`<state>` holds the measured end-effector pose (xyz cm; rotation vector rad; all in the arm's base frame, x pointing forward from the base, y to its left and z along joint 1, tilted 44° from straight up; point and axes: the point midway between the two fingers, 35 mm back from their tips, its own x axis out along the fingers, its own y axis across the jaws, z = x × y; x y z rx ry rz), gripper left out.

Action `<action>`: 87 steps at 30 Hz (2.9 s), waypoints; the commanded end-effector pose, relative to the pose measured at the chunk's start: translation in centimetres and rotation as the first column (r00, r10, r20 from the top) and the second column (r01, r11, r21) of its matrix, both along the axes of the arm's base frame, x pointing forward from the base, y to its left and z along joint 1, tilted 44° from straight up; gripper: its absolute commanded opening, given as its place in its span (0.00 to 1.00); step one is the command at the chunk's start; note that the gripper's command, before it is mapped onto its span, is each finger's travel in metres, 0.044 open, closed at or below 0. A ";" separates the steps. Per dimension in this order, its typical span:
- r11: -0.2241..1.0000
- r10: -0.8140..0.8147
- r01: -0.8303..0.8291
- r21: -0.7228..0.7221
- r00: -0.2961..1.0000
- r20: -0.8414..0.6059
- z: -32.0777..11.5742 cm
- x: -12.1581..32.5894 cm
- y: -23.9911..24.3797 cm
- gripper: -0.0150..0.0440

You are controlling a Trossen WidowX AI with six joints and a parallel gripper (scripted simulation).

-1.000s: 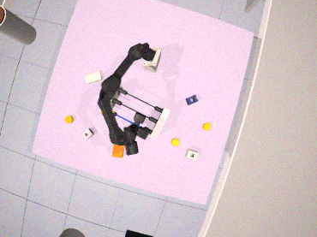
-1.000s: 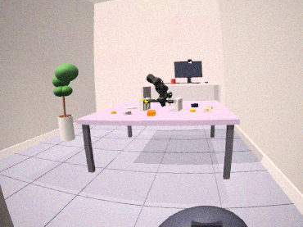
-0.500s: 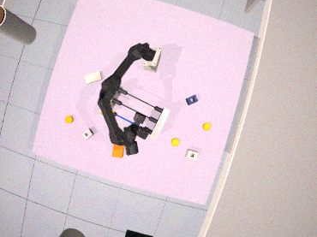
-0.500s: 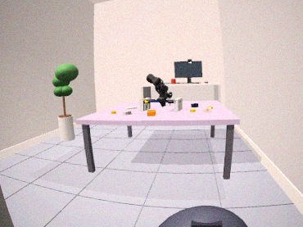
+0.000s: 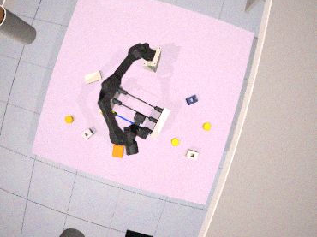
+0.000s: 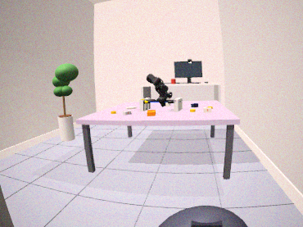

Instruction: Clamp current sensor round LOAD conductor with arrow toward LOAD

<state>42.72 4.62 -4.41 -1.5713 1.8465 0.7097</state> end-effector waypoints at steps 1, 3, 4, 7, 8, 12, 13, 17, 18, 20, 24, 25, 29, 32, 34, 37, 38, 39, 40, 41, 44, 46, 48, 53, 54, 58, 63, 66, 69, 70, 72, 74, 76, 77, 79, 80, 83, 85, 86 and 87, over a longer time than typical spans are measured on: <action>1.000 0.000 0.000 0.000 1.000 0.000 0.0 0.0 0.0 0.47; 1.000 0.000 0.000 0.000 1.000 0.000 0.0 0.0 0.0 0.44; 1.000 0.000 0.000 0.000 1.000 0.000 0.0 0.0 0.0 0.43; 1.000 0.018 -0.018 -0.003 1.000 0.019 0.0 0.1 0.1 0.30; 1.000 0.030 -0.030 -0.006 0.999 0.031 0.0 0.1 0.1 0.25; 1.000 0.025 -0.025 -0.002 0.999 0.042 0.1 0.3 0.1 0.25; 1.000 0.025 -0.025 -0.002 0.999 0.042 0.1 0.3 0.1 0.25; 1.000 0.025 -0.025 -0.002 0.999 0.042 0.1 0.3 0.1 0.25; 1.000 0.025 -0.025 -0.002 0.999 0.042 0.1 0.3 0.1 0.25; 1.000 0.025 -0.025 -0.002 0.999 0.042 0.1 0.3 0.1 0.25; 1.000 0.009 -0.009 0.001 1.000 0.022 0.0 0.2 0.1 0.25; 1.000 0.001 -0.001 0.002 1.000 0.013 0.0 0.2 0.1 0.25; 0.999 -0.036 0.037 0.005 0.999 -0.032 -0.1 -0.1 0.1 0.25; 0.999 -0.044 0.044 0.006 0.998 -0.040 -0.1 -0.2 0.1 0.25; 0.999 -0.044 0.044 0.006 0.998 -0.040 -0.1 -0.2 0.1 0.25; 0.999 -0.044 0.044 0.006 0.998 -0.040 -0.1 -0.2 0.0 0.25; 0.999 -0.043 0.044 0.005 0.998 -0.040 -0.1 -0.2 0.0 0.25; 0.999 -0.043 0.043 0.005 0.998 -0.040 -0.2 -0.2 0.0 0.25; 0.999 -0.042 0.043 0.005 0.998 -0.040 -0.2 -0.2 -0.1 0.25; 0.999 -0.042 0.042 0.005 0.998 -0.041 -0.3 -0.2 -0.2 0.25; 0.999 -0.037 0.037 0.001 0.998 -0.044 -0.2 -0.3 0.0 0.34; 0.999 -0.037 0.037 0.001 0.998 -0.044 -0.2 -0.3 0.0 0.43; 0.999 -0.037 0.037 0.001 0.998 -0.044 -0.2 -0.3 0.0 0.52; 0.999 -0.037 0.037 0.001 0.998 -0.044 -0.2 -0.3 0.0 0.69; 0.999 -0.037 0.037 0.001 0.998 -0.044 -0.2 -0.3 0.0 0.69; 0.999 -0.037 0.037 0.001 0.998 -0.044 -0.2 -0.3 0.0 0.69; 0.999 -0.037 0.037 0.001 0.998 -0.044 -0.2 -0.3 0.0 0.69; 0.999 -0.037 0.037 0.001 0.998 -0.044 -0.2 -0.3 0.0 0.69; 0.999 -0.037 0.037 0.001 0.998 -0.044 -0.2 -0.3 0.0 0.69; 0.999 -0.037 0.037 0.001 0.998 -0.044 -0.2 -0.3 0.0 0.69; 0.999 -0.037 0.037 0.001 0.998 -0.044 -0.2 -0.3 0.0 0.69; 0.999 -0.037 0.037 0.001 0.998 -0.044 -0.2 -0.3 0.0 0.69; 0.999 -0.037 0.037 0.001 0.998 -0.044 -0.2 -0.3 0.0 0.69; 0.999 -0.037 0.037 0.001 0.998 -0.044 -0.2 -0.3 0.0 0.69; 0.999 -0.037 0.037 0.001 0.998 -0.044 -0.2 -0.3 0.0 0.69; 0.999 -0.037 0.037 0.001 0.998 -0.044 -0.2 -0.3 0.0 0.69; 0.999 -0.037 0.037 0.001 0.998 -0.044 -0.2 -0.3 0.0 0.69; 0.999 -0.037 0.037 0.001 0.998 -0.044 -0.2 -0.3 0.0 0.69; 0.999 -0.037 0.037 0.001 0.998 -0.044 -0.2 -0.3 0.0 0.74; 0.999 -0.037 0.037 0.001 0.998 -0.044 -0.2 -0.3 0.0 0.78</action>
